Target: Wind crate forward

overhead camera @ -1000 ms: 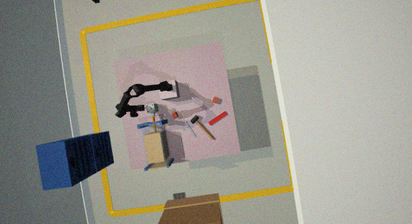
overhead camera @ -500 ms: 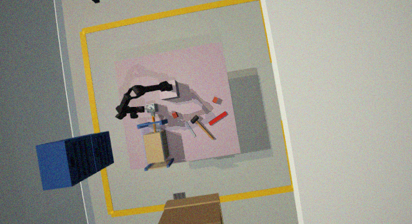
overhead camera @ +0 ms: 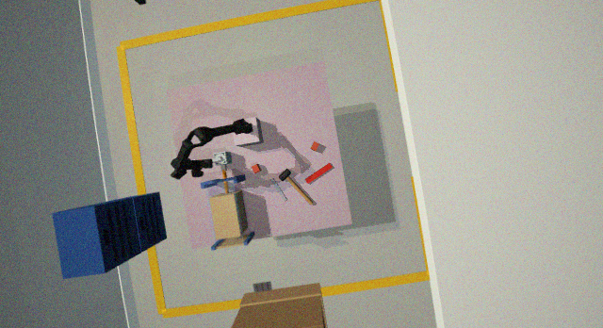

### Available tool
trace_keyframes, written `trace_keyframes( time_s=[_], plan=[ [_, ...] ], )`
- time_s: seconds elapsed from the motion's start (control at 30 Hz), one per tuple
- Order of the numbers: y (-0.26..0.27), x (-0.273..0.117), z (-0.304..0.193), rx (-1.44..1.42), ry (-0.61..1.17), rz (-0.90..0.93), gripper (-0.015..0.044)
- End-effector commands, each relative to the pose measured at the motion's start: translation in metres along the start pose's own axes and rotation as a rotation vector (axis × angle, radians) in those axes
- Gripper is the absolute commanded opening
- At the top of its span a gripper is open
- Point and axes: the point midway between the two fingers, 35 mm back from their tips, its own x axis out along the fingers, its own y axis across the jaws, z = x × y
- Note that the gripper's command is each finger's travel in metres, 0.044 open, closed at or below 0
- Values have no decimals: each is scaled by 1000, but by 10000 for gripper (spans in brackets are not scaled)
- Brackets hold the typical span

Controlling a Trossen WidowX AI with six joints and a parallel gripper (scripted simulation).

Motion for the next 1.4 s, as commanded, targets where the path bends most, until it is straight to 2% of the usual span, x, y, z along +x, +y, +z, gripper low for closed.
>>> trace_keyframes(
  time_s=[0.0, 1.37],
  plan=[
    [10, 1, 18, -16, -32, 16, 0],
    [45, -1, 54, -16, -35, 19, 0]
  ],
)
